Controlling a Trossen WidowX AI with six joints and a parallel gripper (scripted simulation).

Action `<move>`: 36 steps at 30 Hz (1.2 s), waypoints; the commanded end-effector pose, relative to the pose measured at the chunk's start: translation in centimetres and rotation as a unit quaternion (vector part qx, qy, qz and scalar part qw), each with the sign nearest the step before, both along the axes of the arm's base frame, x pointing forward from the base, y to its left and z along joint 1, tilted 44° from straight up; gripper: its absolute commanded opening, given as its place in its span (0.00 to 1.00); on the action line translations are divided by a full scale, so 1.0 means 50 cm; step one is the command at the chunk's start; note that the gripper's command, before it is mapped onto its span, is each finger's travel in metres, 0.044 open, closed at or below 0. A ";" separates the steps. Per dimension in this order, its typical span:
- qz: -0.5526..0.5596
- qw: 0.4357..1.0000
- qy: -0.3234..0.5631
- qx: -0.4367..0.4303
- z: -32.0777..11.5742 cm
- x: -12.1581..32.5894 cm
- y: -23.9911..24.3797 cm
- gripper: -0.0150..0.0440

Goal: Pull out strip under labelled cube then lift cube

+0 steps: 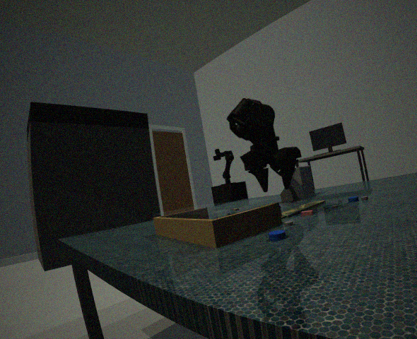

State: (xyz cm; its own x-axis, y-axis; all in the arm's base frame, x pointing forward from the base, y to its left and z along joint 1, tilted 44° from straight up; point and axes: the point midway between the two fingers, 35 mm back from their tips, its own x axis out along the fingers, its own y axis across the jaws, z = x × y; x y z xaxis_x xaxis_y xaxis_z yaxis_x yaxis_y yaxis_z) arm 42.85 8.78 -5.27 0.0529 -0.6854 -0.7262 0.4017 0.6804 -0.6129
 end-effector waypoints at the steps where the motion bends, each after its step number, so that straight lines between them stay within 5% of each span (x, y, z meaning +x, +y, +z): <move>1: 0.000 1.000 0.006 -0.004 -0.004 0.023 -0.012 1.00; 5: 0.000 1.000 0.005 -0.004 -0.003 0.048 -0.022 1.00; 13: 0.000 1.000 0.005 -0.004 -0.018 0.050 -0.036 0.68; 36: 0.000 1.000 0.005 -0.005 -0.072 0.052 -0.088 0.68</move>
